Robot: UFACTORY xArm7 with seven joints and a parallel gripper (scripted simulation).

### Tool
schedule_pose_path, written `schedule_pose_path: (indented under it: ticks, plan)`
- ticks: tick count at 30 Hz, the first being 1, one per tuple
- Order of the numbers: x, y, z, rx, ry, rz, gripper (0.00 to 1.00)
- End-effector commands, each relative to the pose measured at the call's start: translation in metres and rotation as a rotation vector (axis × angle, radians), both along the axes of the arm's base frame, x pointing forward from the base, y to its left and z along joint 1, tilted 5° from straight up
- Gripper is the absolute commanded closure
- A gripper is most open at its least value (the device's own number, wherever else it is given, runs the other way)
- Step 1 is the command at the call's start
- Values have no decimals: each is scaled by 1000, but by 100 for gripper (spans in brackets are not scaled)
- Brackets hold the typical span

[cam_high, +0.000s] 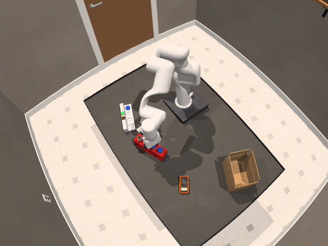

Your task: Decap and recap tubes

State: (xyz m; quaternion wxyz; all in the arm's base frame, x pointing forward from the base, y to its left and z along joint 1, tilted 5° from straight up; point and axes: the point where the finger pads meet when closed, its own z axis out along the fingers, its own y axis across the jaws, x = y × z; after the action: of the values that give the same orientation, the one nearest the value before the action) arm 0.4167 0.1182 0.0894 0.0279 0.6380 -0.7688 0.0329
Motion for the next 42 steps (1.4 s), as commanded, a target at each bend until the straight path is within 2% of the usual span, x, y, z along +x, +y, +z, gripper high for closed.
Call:
schedule_pose_path:
  ticks: [1,5,8,10,25,29,35,36,42]
  plan:
    - [3,1,4,3,-9,-2,54]
    - [3,1,4,3,-9,-2,54]
    - [3,1,5,2,1,117,54]
    - [3,1,5,2,1,117,54]
    - [3,1,5,0,52,715,54]
    - [3,1,5,0,58,780,54]
    - [3,1,5,0,58,780,54]
    - [3,1,5,0,58,780,100]
    - [3,1,5,0,58,780,100]
